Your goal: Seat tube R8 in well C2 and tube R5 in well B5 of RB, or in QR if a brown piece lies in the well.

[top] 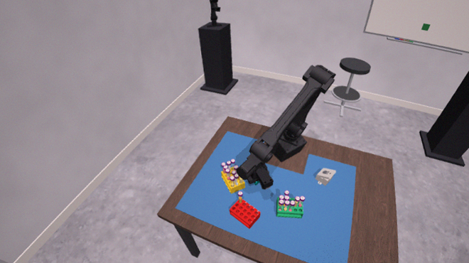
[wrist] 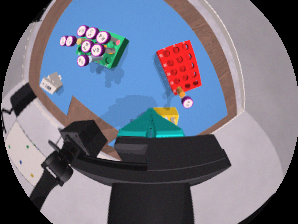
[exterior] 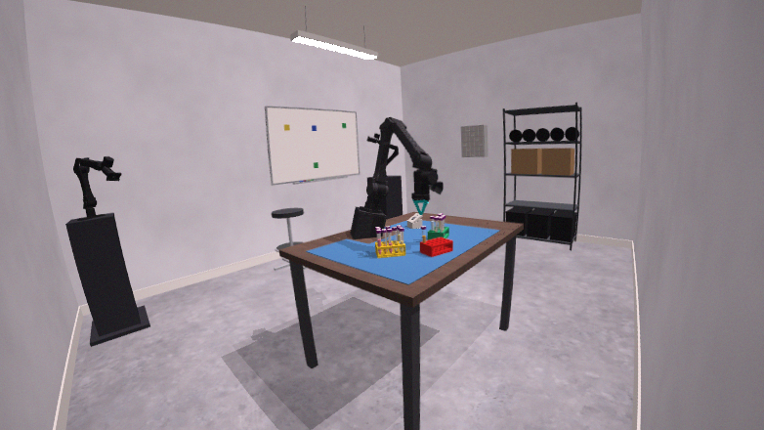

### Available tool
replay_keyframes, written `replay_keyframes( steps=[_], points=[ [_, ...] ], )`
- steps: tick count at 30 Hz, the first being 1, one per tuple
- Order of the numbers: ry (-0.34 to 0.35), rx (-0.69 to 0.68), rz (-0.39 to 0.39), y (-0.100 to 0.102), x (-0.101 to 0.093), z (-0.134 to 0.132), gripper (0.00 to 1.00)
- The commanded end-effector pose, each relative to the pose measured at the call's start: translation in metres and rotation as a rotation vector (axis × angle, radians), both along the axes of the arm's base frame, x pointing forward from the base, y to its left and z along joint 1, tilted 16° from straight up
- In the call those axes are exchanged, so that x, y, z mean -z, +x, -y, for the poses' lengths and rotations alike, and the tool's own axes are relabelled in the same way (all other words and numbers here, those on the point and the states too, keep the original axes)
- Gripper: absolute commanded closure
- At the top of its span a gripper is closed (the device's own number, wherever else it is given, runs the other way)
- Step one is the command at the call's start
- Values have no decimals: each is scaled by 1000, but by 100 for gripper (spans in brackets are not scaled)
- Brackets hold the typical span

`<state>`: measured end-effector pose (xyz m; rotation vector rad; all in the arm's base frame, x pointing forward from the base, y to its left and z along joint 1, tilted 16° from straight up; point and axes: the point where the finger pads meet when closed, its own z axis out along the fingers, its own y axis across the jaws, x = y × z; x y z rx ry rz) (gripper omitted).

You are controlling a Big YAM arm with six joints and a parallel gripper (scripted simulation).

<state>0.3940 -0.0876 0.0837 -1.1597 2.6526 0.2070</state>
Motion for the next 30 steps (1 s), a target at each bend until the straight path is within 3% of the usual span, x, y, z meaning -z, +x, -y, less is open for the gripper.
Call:
replay_keyframes(
  steps=[1,7,12,17,18,22,30],
  points=[
    [-35,-134,58,9,-10,3,100],
    [-66,-307,97,9,-10,3,100],
    [-66,-307,96,9,-10,3,100],
    [-67,-316,100,4,-14,-15,100],
    [-84,-296,143,25,-34,-13,100],
    [-65,-296,102,8,-21,-34,100],
    [-62,-296,105,10,-29,-65,100]
  ],
)
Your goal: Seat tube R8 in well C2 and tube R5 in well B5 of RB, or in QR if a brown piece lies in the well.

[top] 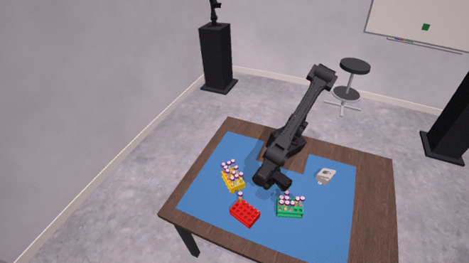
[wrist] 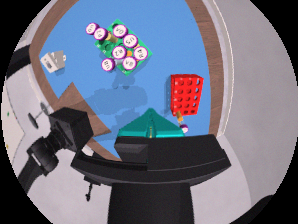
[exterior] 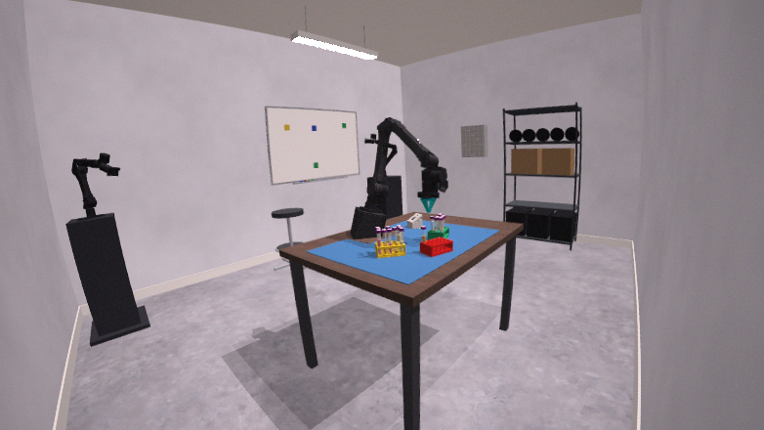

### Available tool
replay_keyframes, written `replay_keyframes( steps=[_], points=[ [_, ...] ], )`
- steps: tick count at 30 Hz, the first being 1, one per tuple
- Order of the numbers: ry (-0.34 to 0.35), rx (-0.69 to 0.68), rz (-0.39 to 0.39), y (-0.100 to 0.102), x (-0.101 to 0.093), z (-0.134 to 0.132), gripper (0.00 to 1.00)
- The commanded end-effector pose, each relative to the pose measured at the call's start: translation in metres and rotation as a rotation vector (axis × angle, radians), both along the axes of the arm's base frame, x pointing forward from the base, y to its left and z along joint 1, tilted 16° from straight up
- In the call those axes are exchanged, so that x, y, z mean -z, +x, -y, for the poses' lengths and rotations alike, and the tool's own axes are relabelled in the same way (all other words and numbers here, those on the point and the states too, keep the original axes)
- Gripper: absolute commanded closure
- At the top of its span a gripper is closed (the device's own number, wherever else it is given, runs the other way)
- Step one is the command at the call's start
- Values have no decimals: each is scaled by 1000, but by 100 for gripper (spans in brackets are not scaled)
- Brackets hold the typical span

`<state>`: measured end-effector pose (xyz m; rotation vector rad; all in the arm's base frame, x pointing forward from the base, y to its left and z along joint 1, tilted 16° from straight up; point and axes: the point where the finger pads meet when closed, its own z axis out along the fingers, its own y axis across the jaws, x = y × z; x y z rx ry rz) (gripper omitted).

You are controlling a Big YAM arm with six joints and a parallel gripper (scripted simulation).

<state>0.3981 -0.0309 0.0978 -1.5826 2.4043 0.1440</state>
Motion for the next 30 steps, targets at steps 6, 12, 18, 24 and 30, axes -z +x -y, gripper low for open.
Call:
replay_keyframes(
  steps=[6,12,18,24,30],
  points=[
    [1,30,25,3,-16,-25,100],
    [3,30,33,3,-23,-48,100],
    [6,30,34,1,-29,-72,100],
    [8,30,35,-1,-33,-87,100],
    [8,30,26,-8,-32,-101,100]
  ],
)
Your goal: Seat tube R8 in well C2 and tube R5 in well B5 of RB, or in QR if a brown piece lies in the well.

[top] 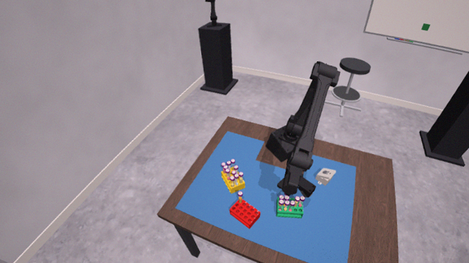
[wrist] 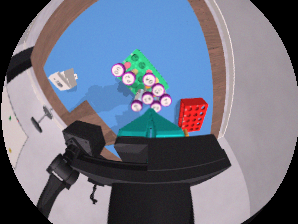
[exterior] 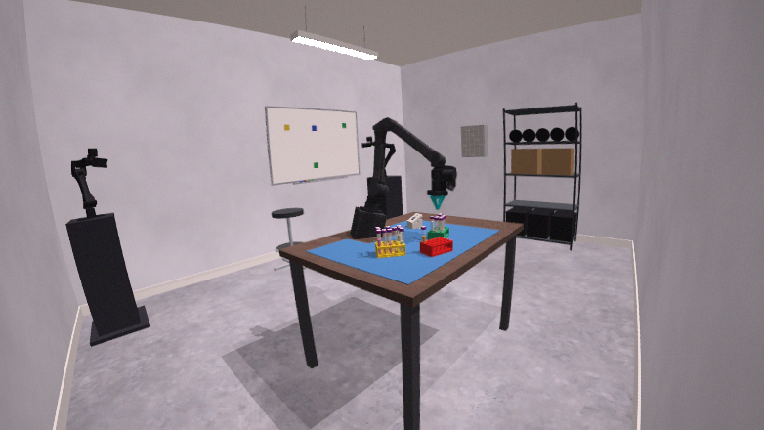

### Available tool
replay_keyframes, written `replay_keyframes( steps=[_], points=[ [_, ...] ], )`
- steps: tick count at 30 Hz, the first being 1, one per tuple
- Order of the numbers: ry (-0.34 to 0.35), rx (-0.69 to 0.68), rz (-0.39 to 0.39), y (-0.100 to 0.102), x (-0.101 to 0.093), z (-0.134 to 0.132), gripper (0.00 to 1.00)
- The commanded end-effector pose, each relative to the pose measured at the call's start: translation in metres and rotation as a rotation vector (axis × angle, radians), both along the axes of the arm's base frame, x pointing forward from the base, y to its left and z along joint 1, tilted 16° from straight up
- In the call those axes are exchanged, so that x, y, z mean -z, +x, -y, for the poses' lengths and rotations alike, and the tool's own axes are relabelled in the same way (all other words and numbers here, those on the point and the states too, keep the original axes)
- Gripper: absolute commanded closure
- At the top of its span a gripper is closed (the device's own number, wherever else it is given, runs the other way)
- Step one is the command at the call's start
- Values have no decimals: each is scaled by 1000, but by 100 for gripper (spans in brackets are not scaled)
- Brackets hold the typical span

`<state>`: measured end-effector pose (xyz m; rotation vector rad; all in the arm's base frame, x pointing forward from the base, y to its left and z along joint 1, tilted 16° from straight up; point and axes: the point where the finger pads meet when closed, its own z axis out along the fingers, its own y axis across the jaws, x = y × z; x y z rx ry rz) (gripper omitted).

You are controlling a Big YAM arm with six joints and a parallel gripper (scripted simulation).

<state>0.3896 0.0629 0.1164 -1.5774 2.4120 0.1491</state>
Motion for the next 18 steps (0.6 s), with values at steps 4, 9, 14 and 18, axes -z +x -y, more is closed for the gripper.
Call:
replay_keyframes(
  steps=[4,9,14,18],
  points=[
    [12,25,54,4,-25,-24,100],
    [11,25,37,-5,-20,-34,100],
    [16,25,48,-8,-28,-54,100],
    [19,25,53,-11,-34,-70,100]
  ],
)
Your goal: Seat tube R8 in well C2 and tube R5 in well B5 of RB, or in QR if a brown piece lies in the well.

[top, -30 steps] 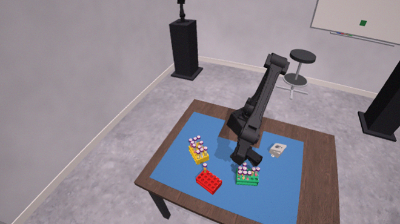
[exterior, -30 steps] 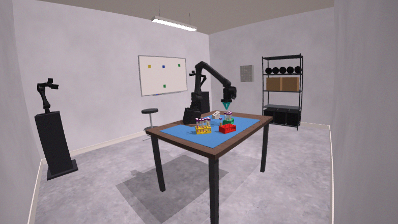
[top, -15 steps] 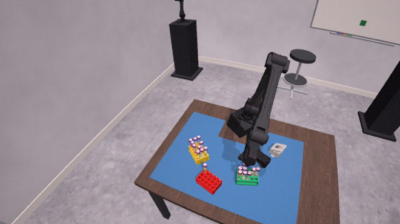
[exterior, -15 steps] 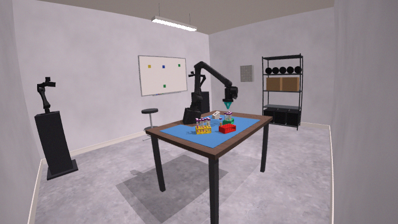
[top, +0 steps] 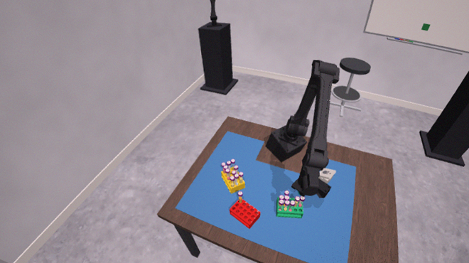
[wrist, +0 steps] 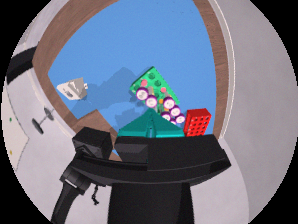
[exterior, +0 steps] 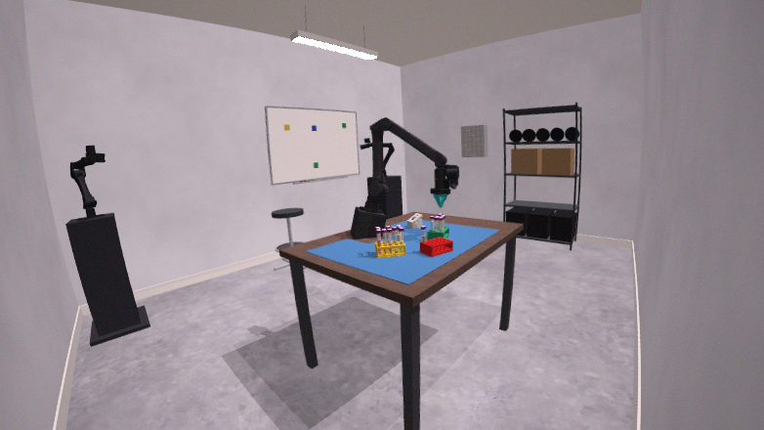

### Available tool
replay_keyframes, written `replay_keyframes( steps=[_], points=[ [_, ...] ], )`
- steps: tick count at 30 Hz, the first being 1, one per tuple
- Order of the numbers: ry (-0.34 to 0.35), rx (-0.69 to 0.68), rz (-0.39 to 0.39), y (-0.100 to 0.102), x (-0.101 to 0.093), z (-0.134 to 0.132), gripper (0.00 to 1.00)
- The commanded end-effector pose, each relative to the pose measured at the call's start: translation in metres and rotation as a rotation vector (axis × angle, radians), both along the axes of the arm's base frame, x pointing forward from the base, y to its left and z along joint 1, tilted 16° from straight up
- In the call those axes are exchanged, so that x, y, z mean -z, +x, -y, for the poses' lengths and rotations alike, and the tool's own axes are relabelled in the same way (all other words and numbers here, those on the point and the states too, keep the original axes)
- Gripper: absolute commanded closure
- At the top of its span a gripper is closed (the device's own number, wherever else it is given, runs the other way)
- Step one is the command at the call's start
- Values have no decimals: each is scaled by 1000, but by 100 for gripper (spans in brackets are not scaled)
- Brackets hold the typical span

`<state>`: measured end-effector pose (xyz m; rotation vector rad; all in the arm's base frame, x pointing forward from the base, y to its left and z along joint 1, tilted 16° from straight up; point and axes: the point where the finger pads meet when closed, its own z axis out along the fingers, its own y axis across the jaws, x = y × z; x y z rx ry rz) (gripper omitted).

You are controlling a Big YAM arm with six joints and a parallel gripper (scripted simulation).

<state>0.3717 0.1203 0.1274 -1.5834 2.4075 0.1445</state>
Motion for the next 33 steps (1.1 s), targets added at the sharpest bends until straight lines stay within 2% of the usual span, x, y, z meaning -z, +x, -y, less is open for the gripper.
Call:
replay_keyframes(
  steps=[1,2,4,7,8,14,22,25,28,31,33],
  points=[
    [24,29,53,7,-25,-16,100],
    [24,29,53,7,-25,-16,100],
    [18,29,30,-5,-16,-21,100],
    [18,29,29,-7,-16,-25,100],
    [32,29,67,5,-33,-33,100],
    [23,29,35,-18,-22,-50,100],
    [34,29,45,-28,-32,-81,100],
    [37,29,50,-28,-35,-85,100],
    [27,29,29,-44,-25,-90,100],
    [38,29,43,-46,-35,-103,100],
    [36,29,37,-53,-33,-108,100]
  ],
)
